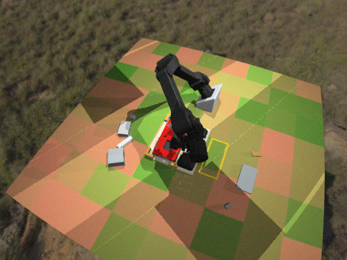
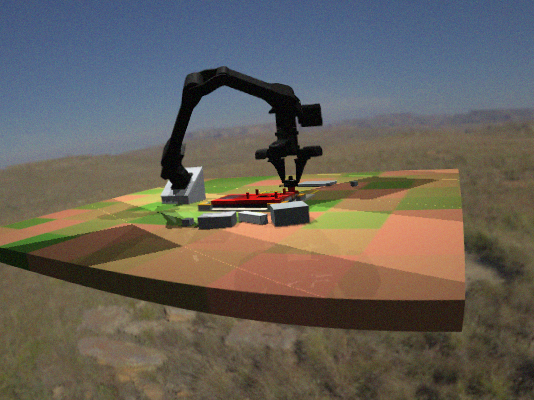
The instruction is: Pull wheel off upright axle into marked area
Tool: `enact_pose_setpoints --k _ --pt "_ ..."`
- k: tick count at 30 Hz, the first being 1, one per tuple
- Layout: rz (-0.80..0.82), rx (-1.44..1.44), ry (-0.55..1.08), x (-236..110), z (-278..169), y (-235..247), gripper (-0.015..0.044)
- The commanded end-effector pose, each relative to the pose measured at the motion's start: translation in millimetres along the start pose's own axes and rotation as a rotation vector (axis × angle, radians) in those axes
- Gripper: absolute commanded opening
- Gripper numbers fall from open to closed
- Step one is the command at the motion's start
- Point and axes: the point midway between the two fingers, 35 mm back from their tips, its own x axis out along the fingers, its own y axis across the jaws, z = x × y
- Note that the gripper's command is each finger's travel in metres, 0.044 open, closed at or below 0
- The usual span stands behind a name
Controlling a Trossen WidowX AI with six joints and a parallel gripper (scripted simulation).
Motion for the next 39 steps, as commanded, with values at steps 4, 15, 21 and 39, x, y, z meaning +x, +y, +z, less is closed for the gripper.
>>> enact_pose_setpoints --k 4,15,21,39 --pt "0.004 0.0 0.003 -7 -1 0 0.0" --pt "0.004 -0.001 0.003 -10 -1 0 0.0" --pt "0.004 -0.002 0.002 -12 -1 0 0.0" --pt "0.005 -0.004 0.002 -18 -2 0 0.0"
